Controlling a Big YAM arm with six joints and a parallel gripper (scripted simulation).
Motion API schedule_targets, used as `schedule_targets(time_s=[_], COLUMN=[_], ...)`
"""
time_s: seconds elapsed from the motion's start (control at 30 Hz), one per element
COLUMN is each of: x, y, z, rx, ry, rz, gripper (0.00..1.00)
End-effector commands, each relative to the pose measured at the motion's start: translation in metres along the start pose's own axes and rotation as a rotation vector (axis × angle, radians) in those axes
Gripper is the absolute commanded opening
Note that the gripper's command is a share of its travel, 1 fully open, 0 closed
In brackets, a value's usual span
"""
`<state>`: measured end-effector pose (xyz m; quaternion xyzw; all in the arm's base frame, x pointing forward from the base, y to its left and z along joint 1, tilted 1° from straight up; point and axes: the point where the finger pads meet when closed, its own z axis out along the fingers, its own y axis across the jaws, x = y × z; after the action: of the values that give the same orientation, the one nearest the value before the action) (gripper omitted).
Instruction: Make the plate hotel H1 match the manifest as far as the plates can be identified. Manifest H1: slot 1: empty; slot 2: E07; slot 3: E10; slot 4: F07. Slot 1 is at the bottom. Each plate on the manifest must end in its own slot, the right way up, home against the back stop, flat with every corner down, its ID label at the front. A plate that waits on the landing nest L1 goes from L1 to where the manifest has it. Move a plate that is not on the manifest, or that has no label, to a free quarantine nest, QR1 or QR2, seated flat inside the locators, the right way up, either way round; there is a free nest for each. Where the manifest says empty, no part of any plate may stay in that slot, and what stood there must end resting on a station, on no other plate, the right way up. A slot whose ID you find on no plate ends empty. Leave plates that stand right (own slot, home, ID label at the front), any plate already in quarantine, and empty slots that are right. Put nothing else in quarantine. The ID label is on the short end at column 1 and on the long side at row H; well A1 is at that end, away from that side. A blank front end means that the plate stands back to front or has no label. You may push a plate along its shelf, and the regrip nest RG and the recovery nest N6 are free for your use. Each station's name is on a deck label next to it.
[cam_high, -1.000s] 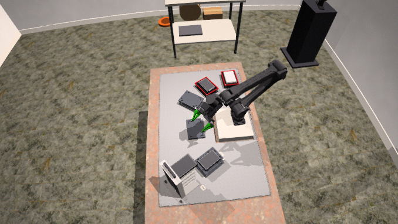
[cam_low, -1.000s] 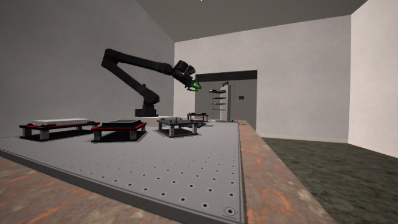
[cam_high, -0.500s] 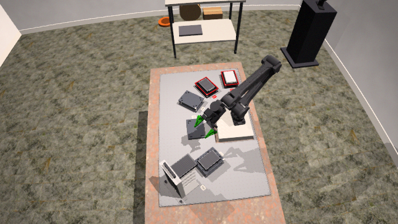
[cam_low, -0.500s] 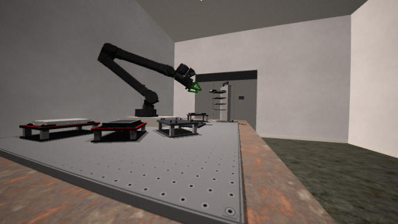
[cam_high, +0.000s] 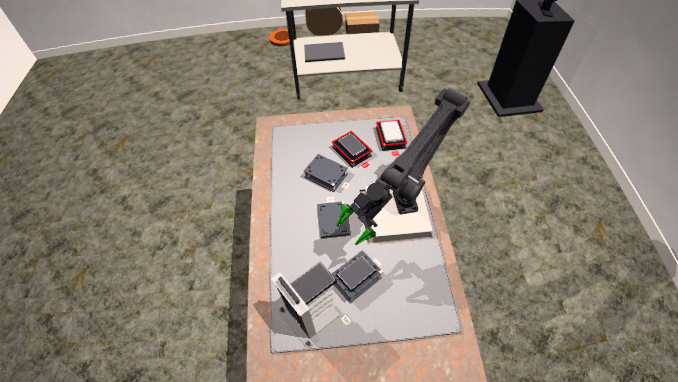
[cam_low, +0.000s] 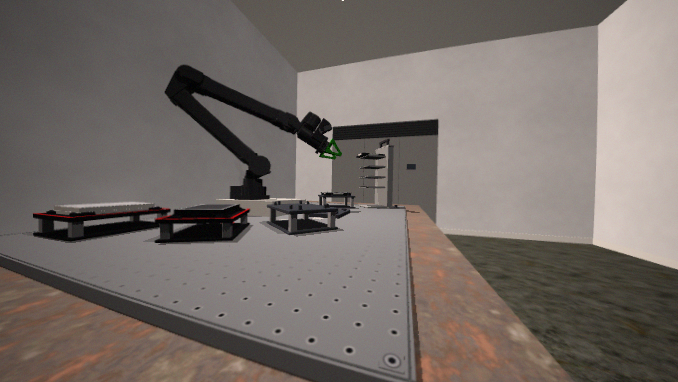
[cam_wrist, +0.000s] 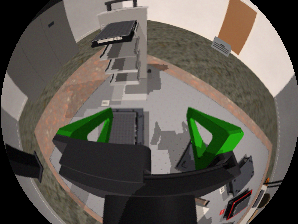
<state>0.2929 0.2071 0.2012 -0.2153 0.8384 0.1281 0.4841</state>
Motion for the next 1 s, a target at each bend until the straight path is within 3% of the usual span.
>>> schedule_targets(time_s=[0.0, 0.73, 0.77, 0.8, 0.97], x=[-0.052, -0.052, -0.038, -0.008, 0.001], y=[0.022, 0.090, 0.088, 0.083, 0.080], z=[-0.005, -0.002, 0.002, 0.008, 0.014], rx=[-0.032, -0.042, -0.038, -0.026, -0.019], ry=[-0.090, -0.080, -0.063, -0.023, -0.022], rz=[0.037, 0.055, 0.048, 0.029, 0.034], gripper=[1.00, 1.00, 1.00, 1.00, 1.00])
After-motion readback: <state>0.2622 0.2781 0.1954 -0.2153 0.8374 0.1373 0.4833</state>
